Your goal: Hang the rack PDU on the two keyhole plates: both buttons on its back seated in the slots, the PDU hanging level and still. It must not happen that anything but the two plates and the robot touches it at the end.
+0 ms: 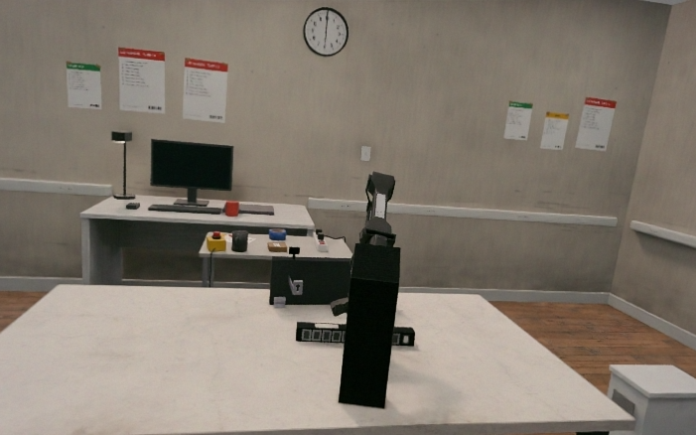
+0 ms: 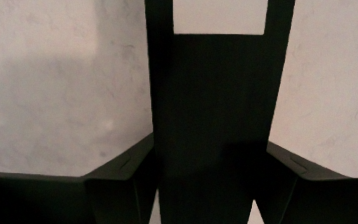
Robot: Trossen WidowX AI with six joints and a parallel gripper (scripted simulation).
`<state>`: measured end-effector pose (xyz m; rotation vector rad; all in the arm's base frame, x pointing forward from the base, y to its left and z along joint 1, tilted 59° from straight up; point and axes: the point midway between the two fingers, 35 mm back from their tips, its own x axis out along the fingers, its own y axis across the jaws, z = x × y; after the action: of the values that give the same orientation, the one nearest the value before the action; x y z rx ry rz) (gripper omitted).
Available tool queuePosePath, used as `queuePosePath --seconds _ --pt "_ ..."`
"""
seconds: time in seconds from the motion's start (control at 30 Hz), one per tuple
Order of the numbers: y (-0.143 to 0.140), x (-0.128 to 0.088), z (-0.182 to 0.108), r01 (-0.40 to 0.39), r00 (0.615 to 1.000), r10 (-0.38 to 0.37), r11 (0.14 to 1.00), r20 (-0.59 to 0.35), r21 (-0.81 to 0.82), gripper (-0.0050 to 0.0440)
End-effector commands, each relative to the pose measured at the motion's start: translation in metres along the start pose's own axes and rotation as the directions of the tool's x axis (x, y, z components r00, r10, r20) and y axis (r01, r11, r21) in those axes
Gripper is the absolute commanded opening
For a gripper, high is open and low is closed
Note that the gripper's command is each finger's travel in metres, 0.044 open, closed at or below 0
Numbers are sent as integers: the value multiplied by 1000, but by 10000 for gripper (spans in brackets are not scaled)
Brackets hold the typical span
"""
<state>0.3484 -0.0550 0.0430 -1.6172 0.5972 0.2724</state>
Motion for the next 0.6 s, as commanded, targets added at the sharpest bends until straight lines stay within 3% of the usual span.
queuePosePath --seconds 0.0,0.13,0.37,0.43,0.57 --pt "-1 -1 0 6 1000 -6 1000 0 -1 188" --pt "-1 -1 0 6 1000 -6 1000 0 -1 161" --pt "-5 -12 1 4 1000 -4 1000 -1 2 0" --pt "-5 -12 1 4 1000 -4 1000 -1 2 0" --pt "-14 -35 3 4 1000 -4 1000 -1 2 -2"
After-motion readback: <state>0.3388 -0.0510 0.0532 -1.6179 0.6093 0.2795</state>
